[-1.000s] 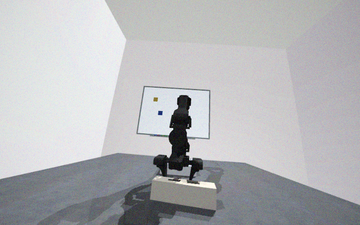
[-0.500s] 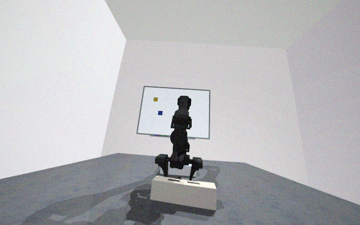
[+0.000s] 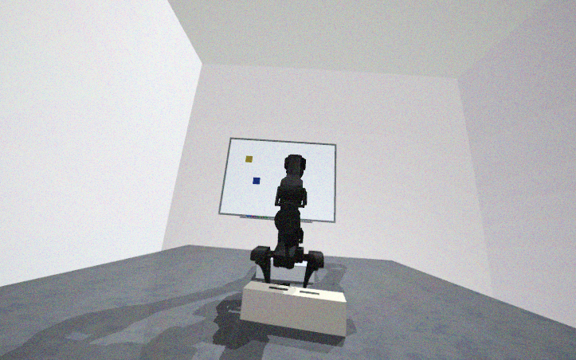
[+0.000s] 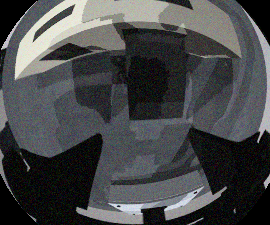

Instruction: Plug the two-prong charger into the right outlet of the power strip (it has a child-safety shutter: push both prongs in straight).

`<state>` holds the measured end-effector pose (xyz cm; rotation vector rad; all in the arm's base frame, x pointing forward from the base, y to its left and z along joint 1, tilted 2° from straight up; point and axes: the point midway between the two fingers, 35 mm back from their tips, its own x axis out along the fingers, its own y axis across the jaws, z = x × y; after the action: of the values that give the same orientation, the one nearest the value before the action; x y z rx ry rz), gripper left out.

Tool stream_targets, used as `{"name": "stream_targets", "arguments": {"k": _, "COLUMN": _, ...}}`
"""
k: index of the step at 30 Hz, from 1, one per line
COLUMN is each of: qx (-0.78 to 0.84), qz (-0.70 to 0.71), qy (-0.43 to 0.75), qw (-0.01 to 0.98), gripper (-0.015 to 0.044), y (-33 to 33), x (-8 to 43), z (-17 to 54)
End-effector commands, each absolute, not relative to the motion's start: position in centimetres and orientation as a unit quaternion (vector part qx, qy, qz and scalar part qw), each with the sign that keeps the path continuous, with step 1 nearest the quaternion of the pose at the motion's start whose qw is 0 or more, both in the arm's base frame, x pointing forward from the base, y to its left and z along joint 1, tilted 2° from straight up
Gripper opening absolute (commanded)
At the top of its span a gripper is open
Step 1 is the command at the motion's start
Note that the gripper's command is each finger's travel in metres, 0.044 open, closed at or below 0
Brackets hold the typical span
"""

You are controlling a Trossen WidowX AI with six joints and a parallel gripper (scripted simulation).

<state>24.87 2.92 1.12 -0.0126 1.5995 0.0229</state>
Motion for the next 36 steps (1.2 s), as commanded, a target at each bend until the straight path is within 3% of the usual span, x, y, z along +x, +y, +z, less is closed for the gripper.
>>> {"name": "stream_targets", "arguments": {"k": 1, "qx": -0.005, "qz": 0.008, "qy": 0.716, "qw": 0.698, "gripper": 0.044, "y": 2.9, "x": 24.3, "z": 1.1}}
{"name": "stream_targets", "arguments": {"k": 10, "qx": -0.006, "qz": 0.01, "qy": 0.706, "qw": 0.708, "gripper": 0.044, "y": 2.9, "x": 24.1, "z": 1.4}}
{"name": "stream_targets", "arguments": {"k": 22, "qx": -0.003, "qz": 0.009, "qy": 0.478, "qw": 0.878, "gripper": 0.044, "y": 2.8, "x": 25.5, "z": 8.9}}
{"name": "stream_targets", "arguments": {"k": 36, "qx": -0.002, "qz": 0.009, "qy": 0.474, "qw": 0.88, "gripper": 0.044, "y": 2.8, "x": 25.5, "z": 9.0}}
